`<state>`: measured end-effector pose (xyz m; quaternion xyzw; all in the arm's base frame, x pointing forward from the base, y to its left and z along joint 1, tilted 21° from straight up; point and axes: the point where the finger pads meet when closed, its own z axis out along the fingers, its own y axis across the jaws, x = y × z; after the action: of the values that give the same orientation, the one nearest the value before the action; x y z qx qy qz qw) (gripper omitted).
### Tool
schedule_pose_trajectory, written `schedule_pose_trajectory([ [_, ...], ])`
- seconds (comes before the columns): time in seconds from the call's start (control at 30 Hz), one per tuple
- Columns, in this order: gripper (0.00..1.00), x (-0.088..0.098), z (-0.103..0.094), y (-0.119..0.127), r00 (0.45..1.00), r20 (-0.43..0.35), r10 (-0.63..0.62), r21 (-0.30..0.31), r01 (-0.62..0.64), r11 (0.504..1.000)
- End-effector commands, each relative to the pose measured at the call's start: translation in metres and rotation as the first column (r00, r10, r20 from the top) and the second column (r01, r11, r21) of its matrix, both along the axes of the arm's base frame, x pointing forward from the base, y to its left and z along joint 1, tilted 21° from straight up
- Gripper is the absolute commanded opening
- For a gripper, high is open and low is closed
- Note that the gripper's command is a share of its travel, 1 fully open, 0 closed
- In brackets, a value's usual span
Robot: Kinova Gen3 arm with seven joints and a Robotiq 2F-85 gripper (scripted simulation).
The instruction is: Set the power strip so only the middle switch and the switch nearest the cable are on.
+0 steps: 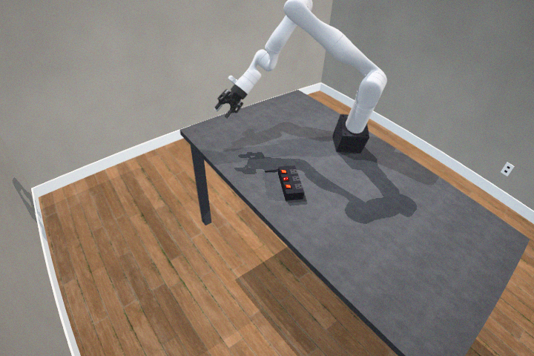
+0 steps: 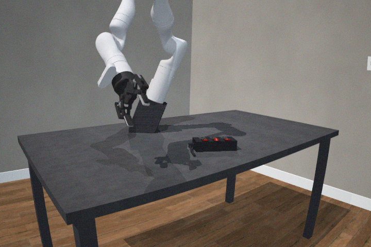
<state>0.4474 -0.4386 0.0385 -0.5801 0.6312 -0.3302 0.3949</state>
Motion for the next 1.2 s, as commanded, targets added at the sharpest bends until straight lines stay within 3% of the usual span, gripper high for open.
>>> schedule_pose_trajectory([
  [0.0,1.00,0.021,0.012,0.004,0.999,-0.023,-0.037,0.024,0.038,0.999],
  [0.2,1.00,0.062,0.027,0.021,0.975,-0.107,-0.194,0.172,0.211,0.962],
  [0.3,1.00,0.079,0.033,0.039,0.950,-0.168,-0.263,0.251,0.300,0.920],
  [0.33,1.00,0.076,0.033,0.036,0.948,-0.168,-0.269,0.251,0.305,0.919],
  [0.43,1.00,0.090,0.038,0.061,0.915,-0.242,-0.323,0.326,0.390,0.861],
  [0.57,1.00,0.094,0.040,0.068,0.905,-0.264,-0.335,0.337,0.412,0.847],
  [0.67,1.00,0.099,0.042,0.103,0.858,-0.356,-0.371,0.404,0.499,0.766],
  [0.7,1.00,0.099,0.042,0.103,0.860,-0.354,-0.367,0.398,0.494,0.773],
  [0.87,1.00,0.099,0.046,0.167,0.771,-0.509,-0.383,0.456,0.619,0.639],
  [0.9,1.00,0.102,0.048,0.165,0.773,-0.503,-0.387,0.458,0.618,0.639],
  [1.0,1.00,0.098,0.050,0.193,0.732,-0.564,-0.381,0.465,0.663,0.586],
  [1.1,1.00,0.098,0.050,0.192,0.733,-0.564,-0.381,0.466,0.663,0.586],
  [1.13,1.00,0.094,0.050,0.207,0.711,-0.595,-0.375,0.465,0.685,0.561],
  [1.17,1.00,0.094,0.050,0.207,0.711,-0.594,-0.375,0.466,0.685,0.561],
])
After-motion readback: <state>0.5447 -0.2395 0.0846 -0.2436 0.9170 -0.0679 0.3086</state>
